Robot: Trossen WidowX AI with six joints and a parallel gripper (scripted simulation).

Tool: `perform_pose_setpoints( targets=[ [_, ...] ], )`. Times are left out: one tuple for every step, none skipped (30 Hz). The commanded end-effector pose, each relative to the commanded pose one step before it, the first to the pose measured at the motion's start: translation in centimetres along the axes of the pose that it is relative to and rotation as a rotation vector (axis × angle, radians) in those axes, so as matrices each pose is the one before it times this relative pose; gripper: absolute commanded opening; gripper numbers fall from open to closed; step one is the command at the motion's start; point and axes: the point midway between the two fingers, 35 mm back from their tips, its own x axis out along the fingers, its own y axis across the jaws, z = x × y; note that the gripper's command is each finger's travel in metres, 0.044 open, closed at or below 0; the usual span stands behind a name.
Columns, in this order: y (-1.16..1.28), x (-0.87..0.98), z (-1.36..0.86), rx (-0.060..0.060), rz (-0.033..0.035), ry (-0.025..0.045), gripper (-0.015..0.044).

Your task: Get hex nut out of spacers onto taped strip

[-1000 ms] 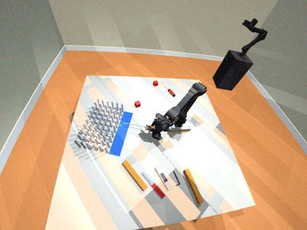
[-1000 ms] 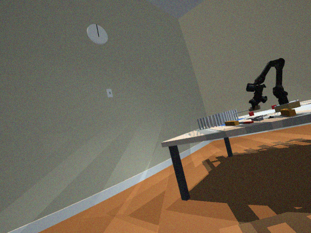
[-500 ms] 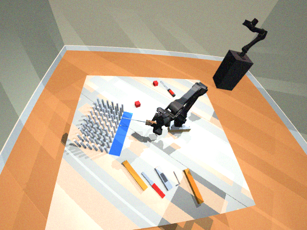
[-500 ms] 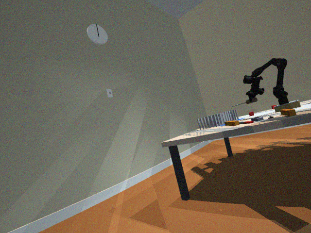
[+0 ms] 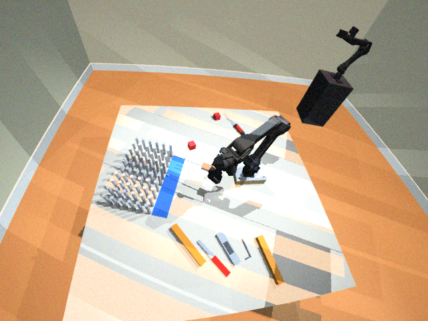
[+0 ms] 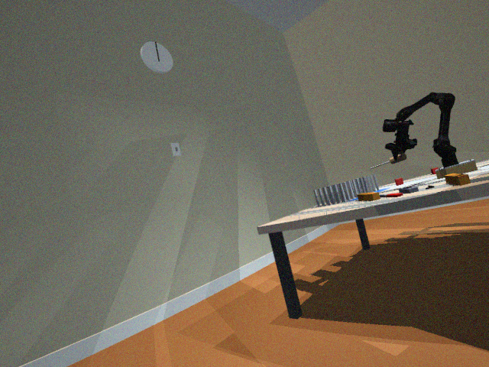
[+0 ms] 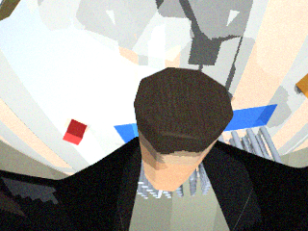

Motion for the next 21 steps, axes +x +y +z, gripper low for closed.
perform_pose_setpoints(
  targets=[
    [0.079,0.2,-0.77,0.1277,0.00567,-0.01475,0.0],
    [0.04,0.08,-0.189,0.033,0.00232,-0.00313,0.0],
    [0.036,0.08,-0.192,0.033,0.00235,-0.00303,0.0],
    [0.031,0.08,-0.194,0.033,0.00237,-0.00293,0.0],
    [0.027,0.08,-0.197,0.033,0.00239,-0.00284,0.0],
    [0.022,0.079,-0.199,0.033,0.0024,-0.00274,0.0],
    [0.018,0.079,-0.201,0.033,0.00241,-0.00264,0.0],
    [0.013,0.079,-0.204,0.033,0.00242,-0.00254,0.0],
    [-0.007,0.056,-0.173,0.0324,0.0029,-0.00438,0.0],
    [-0.012,0.056,-0.175,0.0325,0.00295,-0.00431,0.0],
    [-0.016,0.056,-0.176,0.0326,0.00299,-0.00422,0.0],
    [-0.021,0.055,-0.177,0.0326,0.00303,-0.00413,0.0],
    [-0.025,0.055,-0.178,0.0326,0.00307,-0.00404,0.0],
    [-0.03,0.055,-0.179,0.0326,0.0031,-0.00395,0.0],
    [-0.035,0.054,-0.18,0.0327,0.00313,-0.00386,0.0],
    [-0.039,0.054,-0.181,0.0327,0.00316,-0.00378,0.0],
    [-0.044,0.054,-0.181,0.0327,0.00318,-0.00369,0.0],
    [-0.049,0.053,-0.182,0.0328,0.0032,-0.00361,0.0],
    [0.006,0.117,-0.274,0.0332,0.00036,0.00632,0.0],
    [0.0,0.119,-0.28,0.0338,0.00025,0.00648,0.0],
    [-0.021,0.107,-0.268,0.0338,0.00088,0.00469,0.0]
  ],
)
